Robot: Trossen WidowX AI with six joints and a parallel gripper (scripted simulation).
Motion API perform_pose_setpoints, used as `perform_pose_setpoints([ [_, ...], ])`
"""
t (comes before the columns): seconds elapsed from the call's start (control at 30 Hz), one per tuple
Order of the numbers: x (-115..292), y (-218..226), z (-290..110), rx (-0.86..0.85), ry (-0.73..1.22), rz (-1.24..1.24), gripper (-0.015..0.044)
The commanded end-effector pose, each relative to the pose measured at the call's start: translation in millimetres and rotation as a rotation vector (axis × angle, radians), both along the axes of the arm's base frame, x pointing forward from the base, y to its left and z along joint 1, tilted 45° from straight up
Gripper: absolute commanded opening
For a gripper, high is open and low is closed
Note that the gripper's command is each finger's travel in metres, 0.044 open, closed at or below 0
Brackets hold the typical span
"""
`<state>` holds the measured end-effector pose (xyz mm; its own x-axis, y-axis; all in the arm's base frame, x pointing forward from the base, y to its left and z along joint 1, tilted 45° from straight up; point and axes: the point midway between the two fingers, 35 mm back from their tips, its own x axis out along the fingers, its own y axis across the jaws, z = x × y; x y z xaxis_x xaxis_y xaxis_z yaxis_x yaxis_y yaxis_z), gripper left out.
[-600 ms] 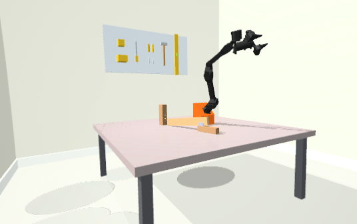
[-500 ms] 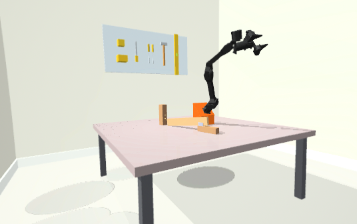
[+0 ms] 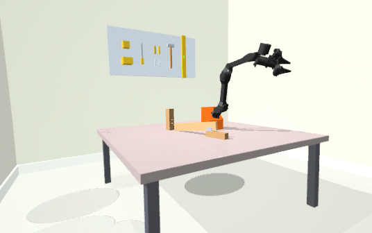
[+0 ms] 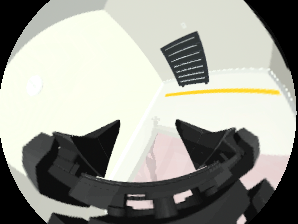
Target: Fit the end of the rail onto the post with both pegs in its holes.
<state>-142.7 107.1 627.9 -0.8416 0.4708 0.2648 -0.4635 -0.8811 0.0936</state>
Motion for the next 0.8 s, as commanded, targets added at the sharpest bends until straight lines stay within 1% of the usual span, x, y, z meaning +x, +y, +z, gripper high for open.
perform_pose_setpoints([
  [0.0, 1.9, 52.1, -24.7, -0.027, -0.093, -0.132, 0.044],
  [0.07, 4.8, 69.3, -33.6, -0.031, -0.121, -0.178, 0.044],
  [0.17, 14.5, 109.2, -56.3, -0.033, -0.199, -0.279, 0.044],
  [0.37, 55.3, 183.0, -106.0, -0.064, -0.389, -0.458, 0.044],
  [0.53, 107.7, 216.8, -127.5, -0.112, -0.443, -0.623, 0.044],
  [0.7, 147.4, 242.9, -161.5, -0.154, -0.552, -0.695, 0.044],
  [0.77, 171.2, 254.0, -181.5, -0.182, -0.611, -0.728, 0.044],
])
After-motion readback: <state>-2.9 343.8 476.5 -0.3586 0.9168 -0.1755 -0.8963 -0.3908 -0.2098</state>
